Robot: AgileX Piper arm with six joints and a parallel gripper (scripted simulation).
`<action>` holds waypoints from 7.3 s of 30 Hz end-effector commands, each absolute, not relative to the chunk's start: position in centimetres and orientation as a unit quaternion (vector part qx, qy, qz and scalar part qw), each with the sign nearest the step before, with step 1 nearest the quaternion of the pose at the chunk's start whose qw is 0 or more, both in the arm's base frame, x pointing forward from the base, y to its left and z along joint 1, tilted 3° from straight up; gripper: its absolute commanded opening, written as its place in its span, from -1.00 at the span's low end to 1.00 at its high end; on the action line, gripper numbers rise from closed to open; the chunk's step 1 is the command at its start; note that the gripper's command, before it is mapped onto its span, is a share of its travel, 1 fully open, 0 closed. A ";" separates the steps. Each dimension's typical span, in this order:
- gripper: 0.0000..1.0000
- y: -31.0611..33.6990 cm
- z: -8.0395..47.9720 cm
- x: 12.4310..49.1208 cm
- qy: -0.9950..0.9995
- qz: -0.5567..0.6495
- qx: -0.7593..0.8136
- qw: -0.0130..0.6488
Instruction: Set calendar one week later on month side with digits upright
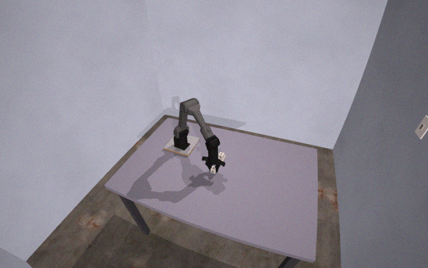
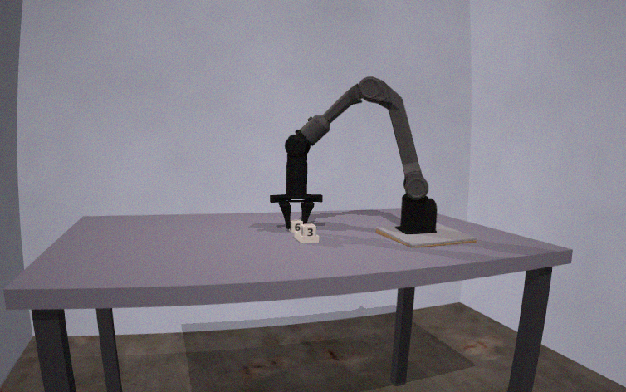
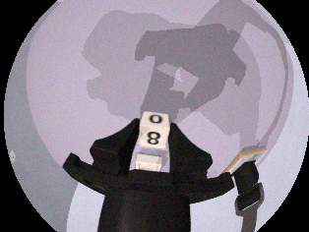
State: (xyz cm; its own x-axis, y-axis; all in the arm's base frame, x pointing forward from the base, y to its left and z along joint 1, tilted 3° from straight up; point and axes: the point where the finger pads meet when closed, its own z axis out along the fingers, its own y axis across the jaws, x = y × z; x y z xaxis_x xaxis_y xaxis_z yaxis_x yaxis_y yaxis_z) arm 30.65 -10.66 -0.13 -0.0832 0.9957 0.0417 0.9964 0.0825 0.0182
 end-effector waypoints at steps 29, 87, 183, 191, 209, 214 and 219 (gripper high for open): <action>-0.27 -10.6 -0.2 30.6 -0.736 -0.021 -0.677 0.010; -0.27 -1.9 11.3 29.7 -0.729 -0.021 -0.684 0.010; -0.27 -1.3 1.3 30.0 -0.729 -0.021 -0.684 0.011; -0.27 -1.3 1.3 30.0 -0.729 -0.021 -0.684 0.011; -0.27 -1.3 1.3 30.0 -0.729 -0.021 -0.684 0.011; -0.27 -1.3 1.3 30.0 -0.729 -0.021 -0.684 0.011; -0.27 -1.3 1.3 30.0 -0.729 -0.021 -0.684 0.011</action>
